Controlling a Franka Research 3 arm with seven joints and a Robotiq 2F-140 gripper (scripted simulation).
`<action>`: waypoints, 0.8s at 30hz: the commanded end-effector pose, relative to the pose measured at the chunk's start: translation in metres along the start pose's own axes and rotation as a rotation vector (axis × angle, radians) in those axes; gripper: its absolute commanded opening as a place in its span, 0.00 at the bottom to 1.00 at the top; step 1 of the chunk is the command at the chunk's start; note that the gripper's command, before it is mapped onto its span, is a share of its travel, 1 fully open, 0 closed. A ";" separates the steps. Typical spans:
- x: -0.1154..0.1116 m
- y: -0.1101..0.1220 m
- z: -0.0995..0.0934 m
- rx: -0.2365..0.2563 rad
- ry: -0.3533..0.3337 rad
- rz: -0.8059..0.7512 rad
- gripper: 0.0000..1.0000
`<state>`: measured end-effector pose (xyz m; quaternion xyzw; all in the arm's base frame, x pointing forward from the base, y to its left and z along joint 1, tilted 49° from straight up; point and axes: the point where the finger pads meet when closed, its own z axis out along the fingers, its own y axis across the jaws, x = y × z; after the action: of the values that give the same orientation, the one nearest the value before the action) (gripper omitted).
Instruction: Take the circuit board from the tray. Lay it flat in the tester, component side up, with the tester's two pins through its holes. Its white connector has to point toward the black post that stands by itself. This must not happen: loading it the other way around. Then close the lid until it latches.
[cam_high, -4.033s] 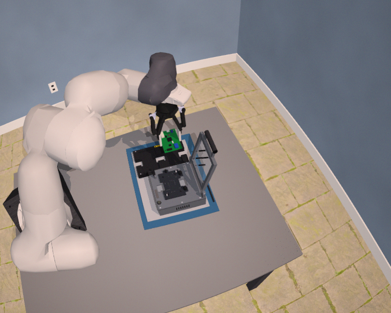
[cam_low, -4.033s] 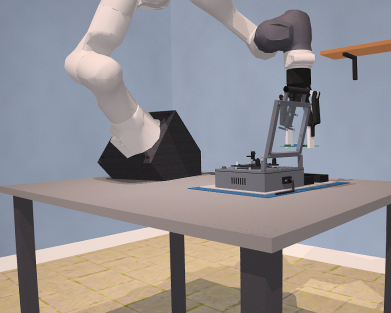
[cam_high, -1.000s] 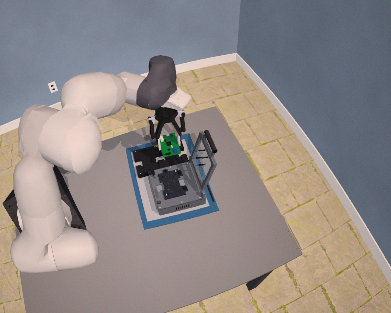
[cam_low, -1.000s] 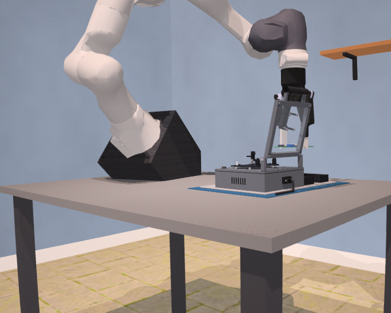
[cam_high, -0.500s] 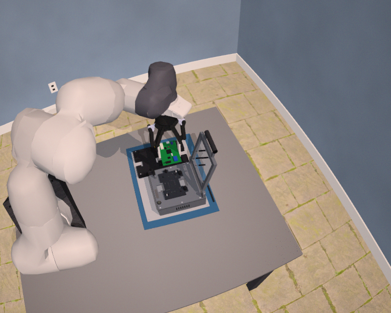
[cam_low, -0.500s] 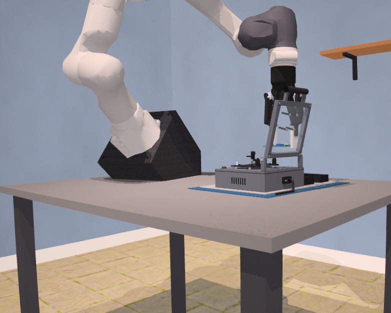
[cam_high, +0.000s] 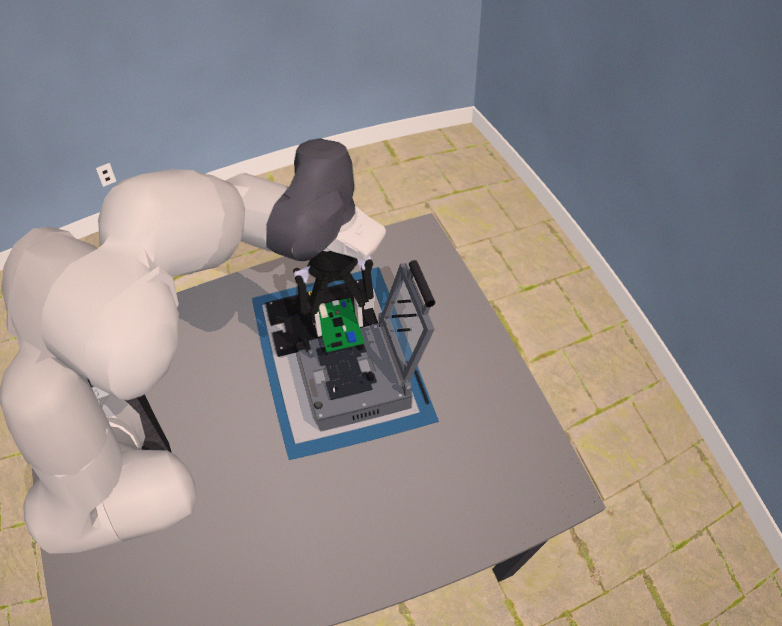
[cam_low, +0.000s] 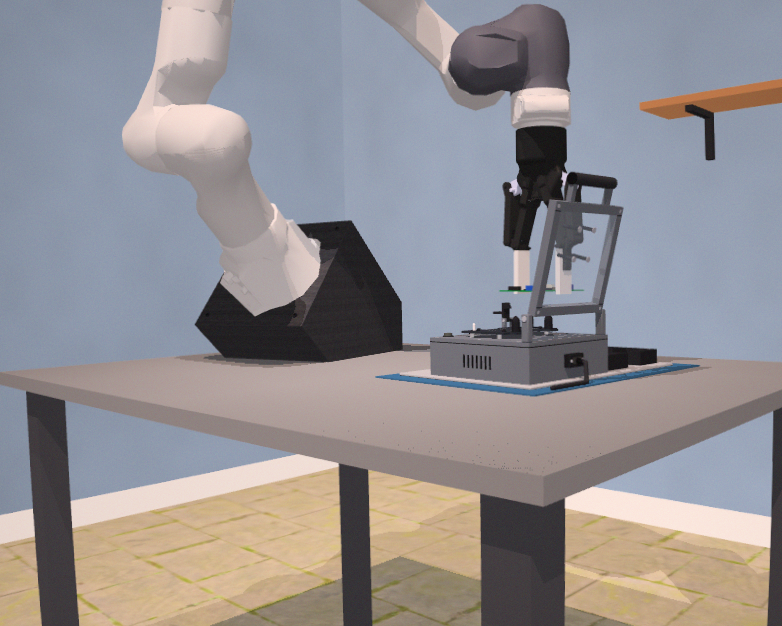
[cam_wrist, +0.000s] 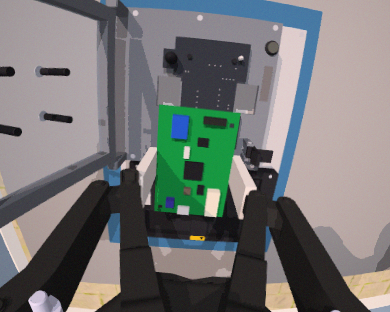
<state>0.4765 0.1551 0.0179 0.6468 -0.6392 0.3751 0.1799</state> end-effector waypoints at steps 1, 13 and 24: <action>0.010 0.000 -0.003 0.012 -0.007 -0.012 0.46; 0.039 0.006 -0.004 0.012 -0.007 -0.012 0.46; 0.055 0.010 -0.006 0.012 -0.007 -0.012 0.46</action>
<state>0.4601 0.1201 0.0565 0.6489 -0.6374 0.3756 0.1777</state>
